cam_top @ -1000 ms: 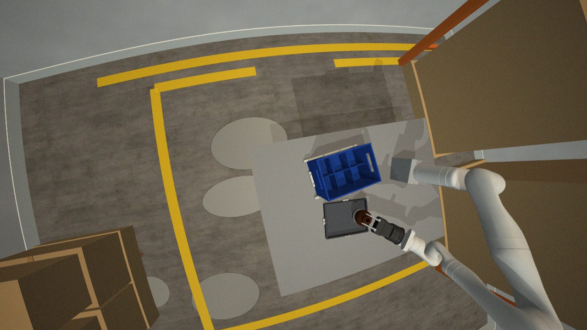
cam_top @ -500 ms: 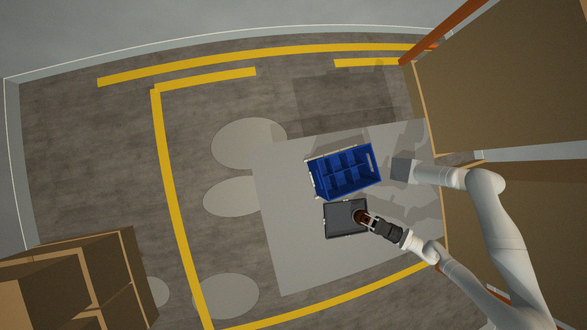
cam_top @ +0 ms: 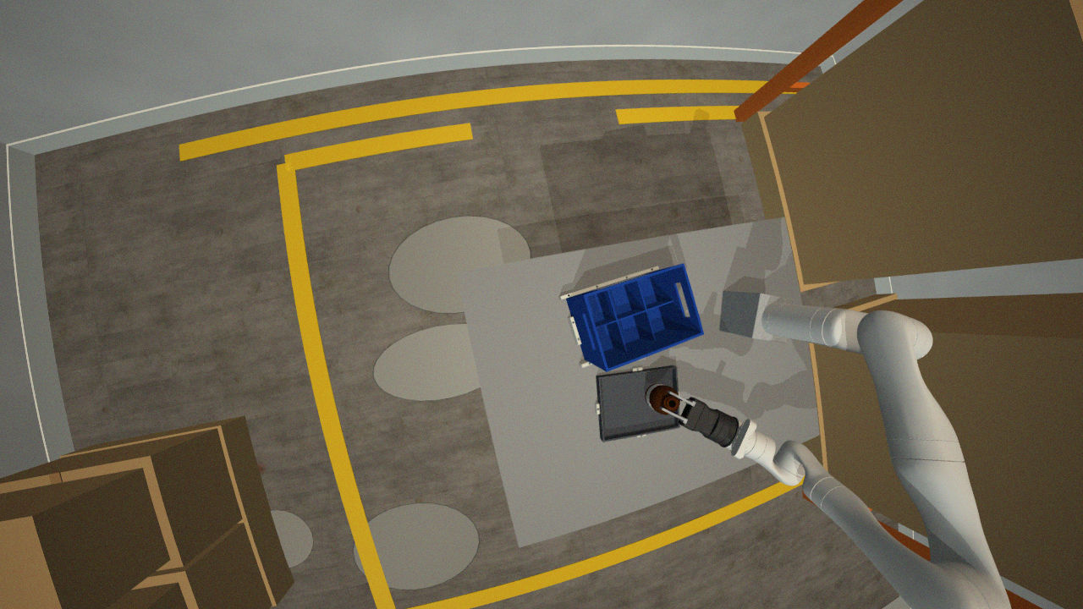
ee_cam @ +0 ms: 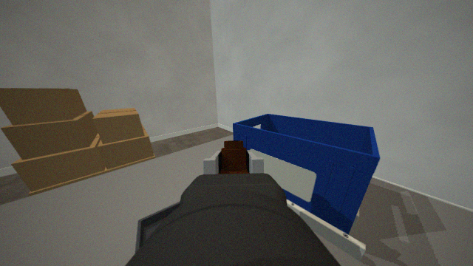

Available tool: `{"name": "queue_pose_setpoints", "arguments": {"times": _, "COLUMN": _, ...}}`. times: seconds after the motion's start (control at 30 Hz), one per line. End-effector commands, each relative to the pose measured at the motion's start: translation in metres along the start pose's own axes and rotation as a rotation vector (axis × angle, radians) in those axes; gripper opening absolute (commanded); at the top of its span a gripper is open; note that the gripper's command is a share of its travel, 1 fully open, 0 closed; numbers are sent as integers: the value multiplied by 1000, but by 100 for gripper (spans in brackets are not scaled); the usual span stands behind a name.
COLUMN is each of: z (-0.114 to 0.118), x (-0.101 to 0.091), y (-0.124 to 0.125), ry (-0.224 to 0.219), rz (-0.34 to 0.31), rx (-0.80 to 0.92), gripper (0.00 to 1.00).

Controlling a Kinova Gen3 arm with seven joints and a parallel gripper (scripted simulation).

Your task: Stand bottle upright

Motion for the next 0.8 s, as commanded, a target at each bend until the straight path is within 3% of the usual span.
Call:
{"name": "queue_pose_setpoints", "arguments": {"times": 0.0, "z": 0, "x": 2, "y": -4, "ry": -2, "rz": 2, "rx": -4, "gripper": 0}}
{"name": "queue_pose_setpoints", "arguments": {"times": 0.77, "z": -2, "x": 9, "y": -24, "ry": -2, "rz": 2, "rx": -4, "gripper": 0}}
Point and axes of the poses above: the point where the finger pads meet when closed, its own x axis out along the fingers, its own z axis across the jaws, y = z × x, the point moved 10 cm from there along -x, back along the fingers, and after that the axes turned 6 degrees about -x, right-handed, at the moved point
